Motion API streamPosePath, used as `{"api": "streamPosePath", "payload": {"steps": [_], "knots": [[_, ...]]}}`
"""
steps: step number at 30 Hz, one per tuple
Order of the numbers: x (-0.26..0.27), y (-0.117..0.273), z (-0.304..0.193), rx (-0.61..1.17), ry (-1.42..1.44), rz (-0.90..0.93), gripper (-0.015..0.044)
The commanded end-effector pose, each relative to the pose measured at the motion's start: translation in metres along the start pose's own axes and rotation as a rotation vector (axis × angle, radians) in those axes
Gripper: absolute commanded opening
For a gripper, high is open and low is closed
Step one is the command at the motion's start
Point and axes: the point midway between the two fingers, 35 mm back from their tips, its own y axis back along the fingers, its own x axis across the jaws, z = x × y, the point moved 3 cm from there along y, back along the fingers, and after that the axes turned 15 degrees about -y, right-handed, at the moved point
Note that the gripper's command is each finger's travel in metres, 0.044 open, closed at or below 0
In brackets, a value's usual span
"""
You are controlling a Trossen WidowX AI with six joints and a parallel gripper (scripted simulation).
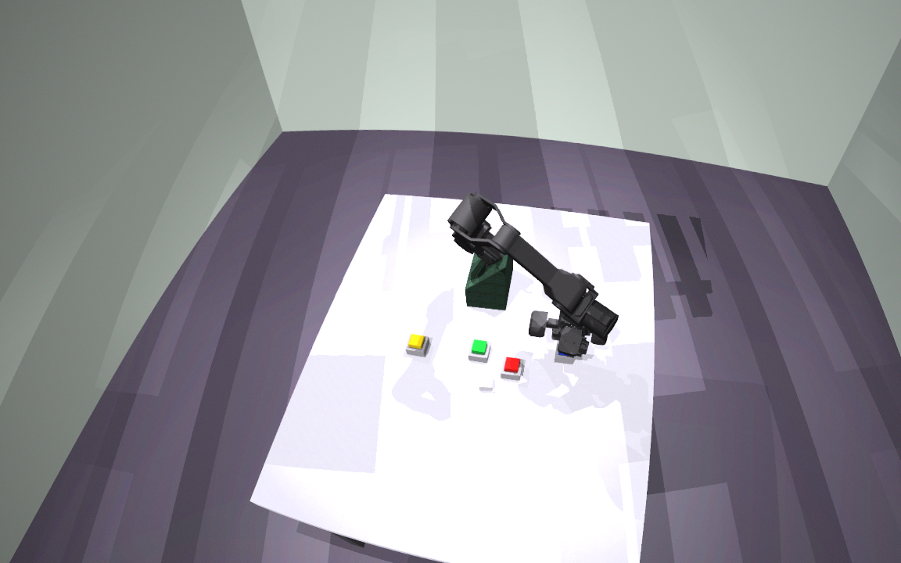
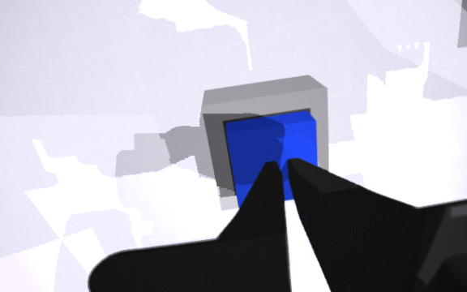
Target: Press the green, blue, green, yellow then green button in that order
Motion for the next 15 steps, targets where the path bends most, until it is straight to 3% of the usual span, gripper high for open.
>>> {"api": "streamPosePath", "payload": {"steps": [1, 5, 9, 15], "knots": [[0.002, 0.027, 0.000, -0.004, -0.003, 0.011, 0.0020], [0.002, 0.030, 0.000, -0.004, -0.003, 0.011, 0.0020], [0.002, 0.085, 0.000, -0.003, -0.003, 0.013, 0.0020], [0.000, 0.089, 0.001, -0.003, -0.002, 0.013, 0.0020]]}}
